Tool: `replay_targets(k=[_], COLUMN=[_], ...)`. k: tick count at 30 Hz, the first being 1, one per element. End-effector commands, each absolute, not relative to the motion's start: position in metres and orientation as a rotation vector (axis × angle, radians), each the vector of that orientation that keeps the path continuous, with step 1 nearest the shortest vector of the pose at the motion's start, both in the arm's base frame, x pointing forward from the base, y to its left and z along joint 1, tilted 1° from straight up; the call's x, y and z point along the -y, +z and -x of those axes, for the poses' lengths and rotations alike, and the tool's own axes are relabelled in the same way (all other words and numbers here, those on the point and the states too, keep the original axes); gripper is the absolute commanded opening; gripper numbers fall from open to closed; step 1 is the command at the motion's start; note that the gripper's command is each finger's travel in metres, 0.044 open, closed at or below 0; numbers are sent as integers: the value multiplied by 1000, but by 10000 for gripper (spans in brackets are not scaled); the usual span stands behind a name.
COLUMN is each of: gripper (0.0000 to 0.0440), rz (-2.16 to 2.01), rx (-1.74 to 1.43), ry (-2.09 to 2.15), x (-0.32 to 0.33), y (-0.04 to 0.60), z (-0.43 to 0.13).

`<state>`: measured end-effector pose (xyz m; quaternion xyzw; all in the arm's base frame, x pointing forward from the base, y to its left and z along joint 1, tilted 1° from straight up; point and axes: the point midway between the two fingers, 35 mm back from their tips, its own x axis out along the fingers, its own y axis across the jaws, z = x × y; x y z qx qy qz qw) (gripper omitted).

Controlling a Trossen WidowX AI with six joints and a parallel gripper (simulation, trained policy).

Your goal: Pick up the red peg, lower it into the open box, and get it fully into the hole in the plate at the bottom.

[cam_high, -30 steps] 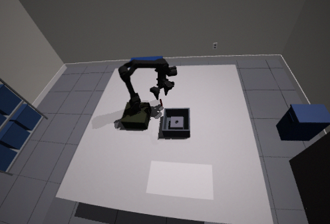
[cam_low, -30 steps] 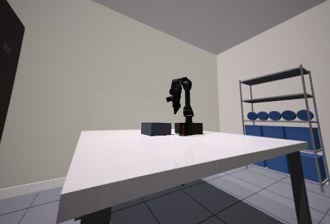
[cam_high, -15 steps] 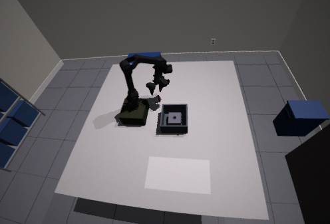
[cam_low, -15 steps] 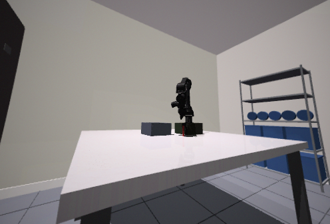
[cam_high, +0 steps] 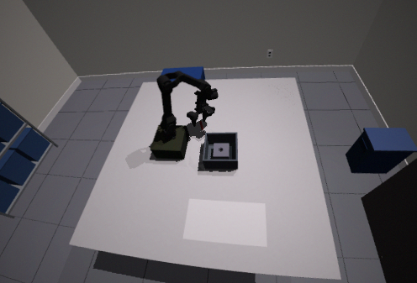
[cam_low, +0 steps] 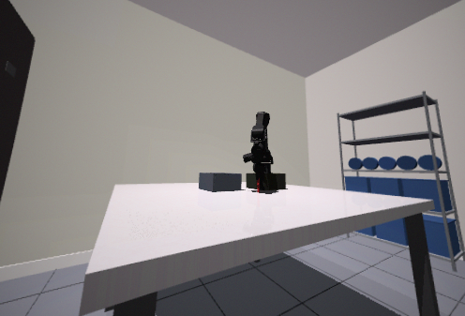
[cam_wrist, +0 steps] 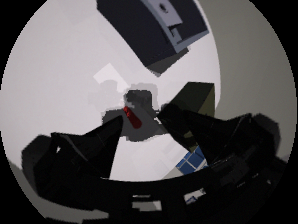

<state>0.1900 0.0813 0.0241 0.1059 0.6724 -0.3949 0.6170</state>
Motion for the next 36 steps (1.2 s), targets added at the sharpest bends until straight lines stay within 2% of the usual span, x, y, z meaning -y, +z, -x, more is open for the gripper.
replay_targets(k=[1,8,11,27,29,36], gripper=[440,440,418,13,0,0], rz=[-250,-264,-264,-218,-191,-145], rx=[-1532,-1497,-1493,-1559,-1544,-1505], ry=[-910,-895,-891,-934,-937,-935], x=[-81,-79,-78,-70,-65,-60], y=[7,-20,-29,-57,-51,-28], z=[-188,-188,-187,-163,-167,-179])
